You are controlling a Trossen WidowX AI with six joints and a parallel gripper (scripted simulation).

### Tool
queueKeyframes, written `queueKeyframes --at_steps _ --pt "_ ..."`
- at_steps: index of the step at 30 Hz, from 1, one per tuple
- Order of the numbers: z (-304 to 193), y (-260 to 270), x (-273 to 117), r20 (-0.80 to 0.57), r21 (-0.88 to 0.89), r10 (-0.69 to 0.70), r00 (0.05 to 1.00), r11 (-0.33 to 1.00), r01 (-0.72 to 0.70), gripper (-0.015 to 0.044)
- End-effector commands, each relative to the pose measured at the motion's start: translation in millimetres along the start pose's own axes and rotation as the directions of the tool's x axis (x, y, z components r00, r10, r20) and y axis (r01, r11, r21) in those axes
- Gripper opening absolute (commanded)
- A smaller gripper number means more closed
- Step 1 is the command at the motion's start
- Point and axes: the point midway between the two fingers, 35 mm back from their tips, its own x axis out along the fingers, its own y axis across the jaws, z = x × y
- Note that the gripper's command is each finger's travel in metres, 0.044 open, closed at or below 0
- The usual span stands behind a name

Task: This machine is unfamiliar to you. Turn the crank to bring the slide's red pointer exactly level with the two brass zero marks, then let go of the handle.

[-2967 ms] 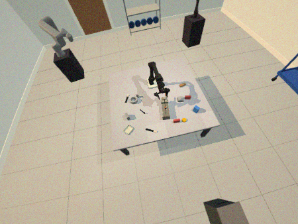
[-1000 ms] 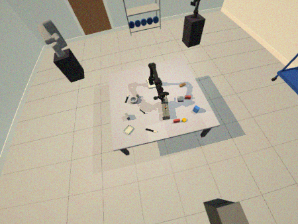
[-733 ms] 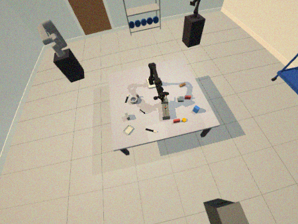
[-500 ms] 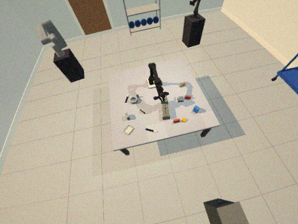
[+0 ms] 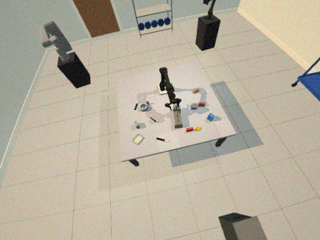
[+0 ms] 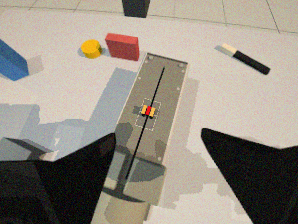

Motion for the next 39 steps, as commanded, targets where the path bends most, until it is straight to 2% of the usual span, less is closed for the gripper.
queueKeyframes --at_steps 1,15,33,39 --pt "0.0 0.0 0.0 0.0 0.0 0.0 1.0 1.0 0.0 0.0361" --pt "0.0 0.0 0.0 0.0 0.0 0.0 1.0 1.0 0.0 0.0" --pt "0.0 0.0 0.0 0.0 0.0 0.0 1.0 1.0 0.0 0.0" --pt "0.0 0.0 0.0 0.0 0.0 0.0 1.0 1.0 0.0 0.0158"
